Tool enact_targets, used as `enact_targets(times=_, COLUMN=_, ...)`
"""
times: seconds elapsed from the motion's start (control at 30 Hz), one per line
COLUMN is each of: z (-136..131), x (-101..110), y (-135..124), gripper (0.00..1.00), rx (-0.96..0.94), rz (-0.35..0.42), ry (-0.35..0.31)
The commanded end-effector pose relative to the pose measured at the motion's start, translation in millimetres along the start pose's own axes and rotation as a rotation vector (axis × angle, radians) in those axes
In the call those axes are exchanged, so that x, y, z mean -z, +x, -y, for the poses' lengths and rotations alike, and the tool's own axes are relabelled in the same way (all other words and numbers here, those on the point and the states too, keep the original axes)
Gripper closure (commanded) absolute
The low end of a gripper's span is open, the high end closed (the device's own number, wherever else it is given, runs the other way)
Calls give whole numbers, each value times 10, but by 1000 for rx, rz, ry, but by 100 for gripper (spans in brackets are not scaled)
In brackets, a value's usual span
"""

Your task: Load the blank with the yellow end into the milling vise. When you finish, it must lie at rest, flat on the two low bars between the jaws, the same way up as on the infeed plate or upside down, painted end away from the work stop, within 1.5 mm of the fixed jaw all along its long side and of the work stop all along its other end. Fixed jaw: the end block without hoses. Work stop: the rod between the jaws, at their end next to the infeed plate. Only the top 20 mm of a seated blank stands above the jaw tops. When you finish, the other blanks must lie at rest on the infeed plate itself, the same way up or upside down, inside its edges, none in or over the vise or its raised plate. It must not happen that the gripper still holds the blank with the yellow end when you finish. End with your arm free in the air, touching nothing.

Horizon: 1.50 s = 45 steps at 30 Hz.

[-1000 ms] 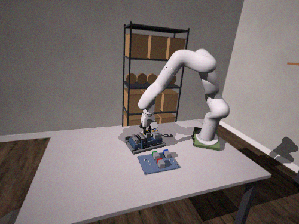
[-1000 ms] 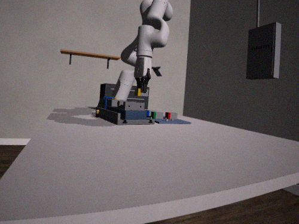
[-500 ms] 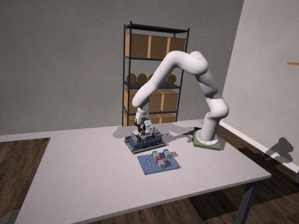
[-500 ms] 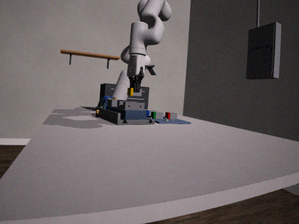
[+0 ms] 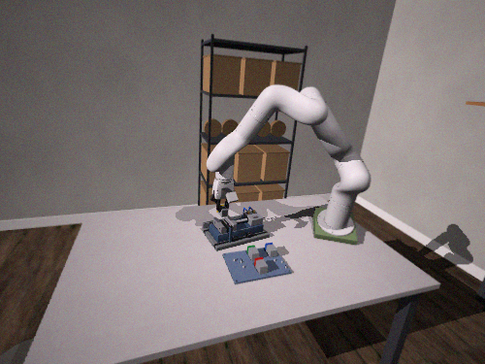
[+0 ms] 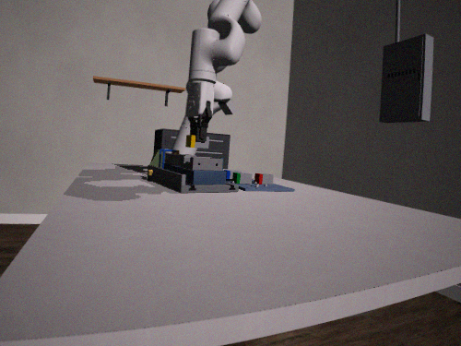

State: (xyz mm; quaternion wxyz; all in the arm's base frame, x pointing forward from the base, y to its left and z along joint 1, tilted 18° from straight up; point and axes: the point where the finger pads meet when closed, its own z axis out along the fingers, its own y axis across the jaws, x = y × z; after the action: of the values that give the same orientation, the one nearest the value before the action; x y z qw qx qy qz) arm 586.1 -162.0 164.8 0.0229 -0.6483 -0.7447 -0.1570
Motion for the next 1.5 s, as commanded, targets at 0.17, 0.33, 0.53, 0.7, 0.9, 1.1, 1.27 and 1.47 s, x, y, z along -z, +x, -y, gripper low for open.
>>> enact_targets(times=0.17, z=-1, x=10, y=26, gripper=100, rx=1, rz=1, ry=-1)
enact_targets(times=0.33, z=12, x=11, y=62, gripper=100, rx=1, rz=0, ry=-1)
enact_targets(times=0.53, z=12, x=11, y=62, gripper=100, rx=1, rz=0, ry=-1)
enact_targets(times=0.7, z=20, x=11, y=81, gripper=100, rx=1, rz=0, ry=-1)
enact_targets(times=0.9, z=34, x=12, y=112, gripper=100, rx=1, rz=0, ry=-1)
enact_targets(times=1.1, z=34, x=12, y=112, gripper=100, rx=1, rz=0, ry=-1)
enact_targets(times=1.27, z=38, x=13, y=121, gripper=100, rx=1, rz=0, ry=-1)
enact_targets(times=1.47, z=45, x=13, y=137, gripper=100, rx=1, rz=0, ry=-1)
